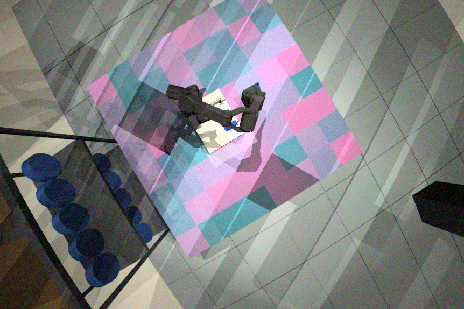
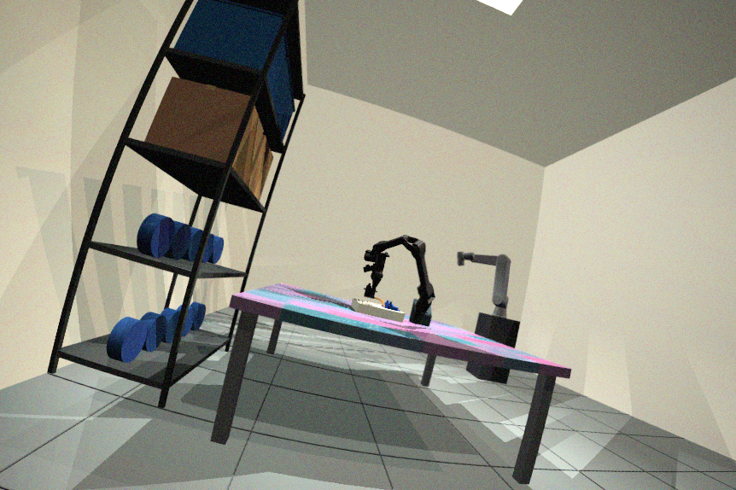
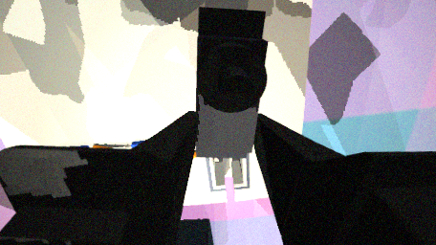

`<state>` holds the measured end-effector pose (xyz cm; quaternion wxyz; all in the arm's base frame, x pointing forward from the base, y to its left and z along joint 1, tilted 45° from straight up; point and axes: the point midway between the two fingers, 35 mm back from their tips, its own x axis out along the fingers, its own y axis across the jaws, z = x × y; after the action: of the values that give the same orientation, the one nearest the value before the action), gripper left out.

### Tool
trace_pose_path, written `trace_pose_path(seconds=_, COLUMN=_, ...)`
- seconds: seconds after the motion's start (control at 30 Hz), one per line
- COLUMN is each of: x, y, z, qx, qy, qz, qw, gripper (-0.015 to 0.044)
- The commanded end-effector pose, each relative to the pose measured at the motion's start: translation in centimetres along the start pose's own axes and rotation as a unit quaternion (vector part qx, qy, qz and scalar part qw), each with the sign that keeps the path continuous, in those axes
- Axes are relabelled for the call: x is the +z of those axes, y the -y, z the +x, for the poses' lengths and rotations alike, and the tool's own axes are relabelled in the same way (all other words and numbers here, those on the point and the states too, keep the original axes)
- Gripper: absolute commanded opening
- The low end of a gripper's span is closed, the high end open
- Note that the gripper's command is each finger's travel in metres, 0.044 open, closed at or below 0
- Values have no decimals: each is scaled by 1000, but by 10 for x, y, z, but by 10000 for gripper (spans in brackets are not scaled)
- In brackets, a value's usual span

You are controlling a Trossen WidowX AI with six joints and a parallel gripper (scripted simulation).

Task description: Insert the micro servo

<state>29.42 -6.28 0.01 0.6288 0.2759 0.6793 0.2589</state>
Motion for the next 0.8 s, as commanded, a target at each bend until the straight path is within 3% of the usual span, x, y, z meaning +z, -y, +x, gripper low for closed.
trace_pose_path(seconds=0.0, x=0, y=2, z=-1, qx=-3, qy=1, qz=-60, qw=998, gripper=0)
trace_pose_path(seconds=0.3, x=-7, y=3, z=-1, qx=-3, qy=0, qz=-71, qw=997, gripper=0)
trace_pose_path(seconds=0.77, x=-70, y=13, z=-1, qx=-3, qy=-1, qz=-70, qw=998, gripper=0)
